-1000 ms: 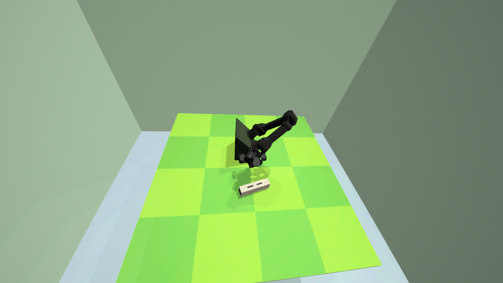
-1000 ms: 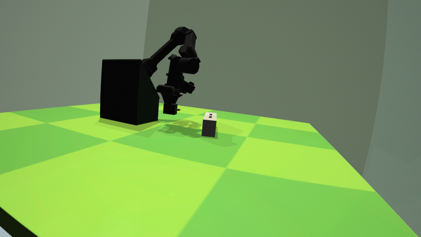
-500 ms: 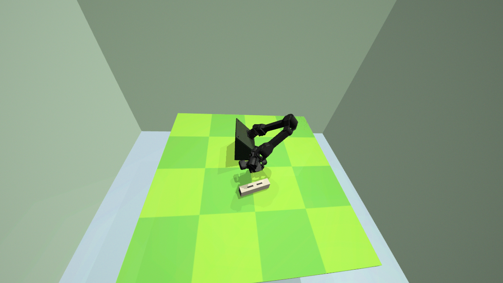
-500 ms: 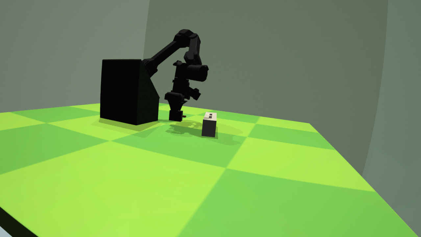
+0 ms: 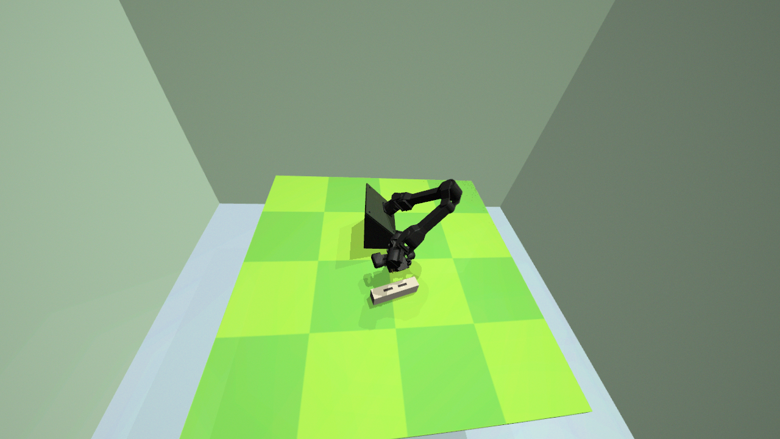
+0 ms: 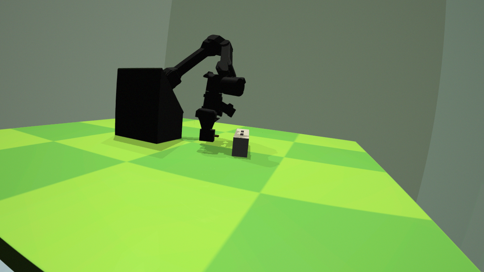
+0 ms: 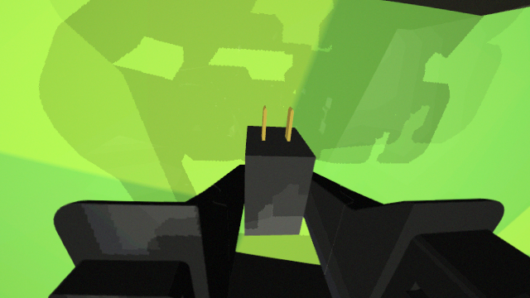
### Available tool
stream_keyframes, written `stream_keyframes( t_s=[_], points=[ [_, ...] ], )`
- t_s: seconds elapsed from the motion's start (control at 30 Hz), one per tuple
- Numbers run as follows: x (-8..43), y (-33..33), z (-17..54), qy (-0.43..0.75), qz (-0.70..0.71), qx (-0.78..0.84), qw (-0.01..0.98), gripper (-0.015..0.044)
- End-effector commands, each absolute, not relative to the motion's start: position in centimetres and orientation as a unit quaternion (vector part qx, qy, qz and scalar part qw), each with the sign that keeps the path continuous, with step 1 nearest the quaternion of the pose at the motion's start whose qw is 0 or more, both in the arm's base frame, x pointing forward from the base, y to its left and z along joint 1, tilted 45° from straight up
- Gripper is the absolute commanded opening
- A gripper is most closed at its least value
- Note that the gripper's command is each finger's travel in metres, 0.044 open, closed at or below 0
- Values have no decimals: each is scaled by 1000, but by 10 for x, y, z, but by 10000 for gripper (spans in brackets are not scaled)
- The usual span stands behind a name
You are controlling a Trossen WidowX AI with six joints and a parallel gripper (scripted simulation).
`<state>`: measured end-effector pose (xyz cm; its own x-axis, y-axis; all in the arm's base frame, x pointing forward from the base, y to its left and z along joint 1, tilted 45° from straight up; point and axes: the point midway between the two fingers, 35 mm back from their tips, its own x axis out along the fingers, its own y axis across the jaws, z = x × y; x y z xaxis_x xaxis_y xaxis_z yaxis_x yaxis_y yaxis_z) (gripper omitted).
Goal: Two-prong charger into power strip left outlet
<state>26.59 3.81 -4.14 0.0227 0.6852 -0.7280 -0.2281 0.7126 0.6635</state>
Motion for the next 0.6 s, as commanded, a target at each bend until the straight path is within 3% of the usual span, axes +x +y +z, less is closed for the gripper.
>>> stream_keyframes(
  t_s=[0.0, 0.57],
  points=[
    [273, 38, -39, 613, 330, 188, 692, 0],
    [295, 42, -35, 611, 334, 184, 694, 0]
  ],
)
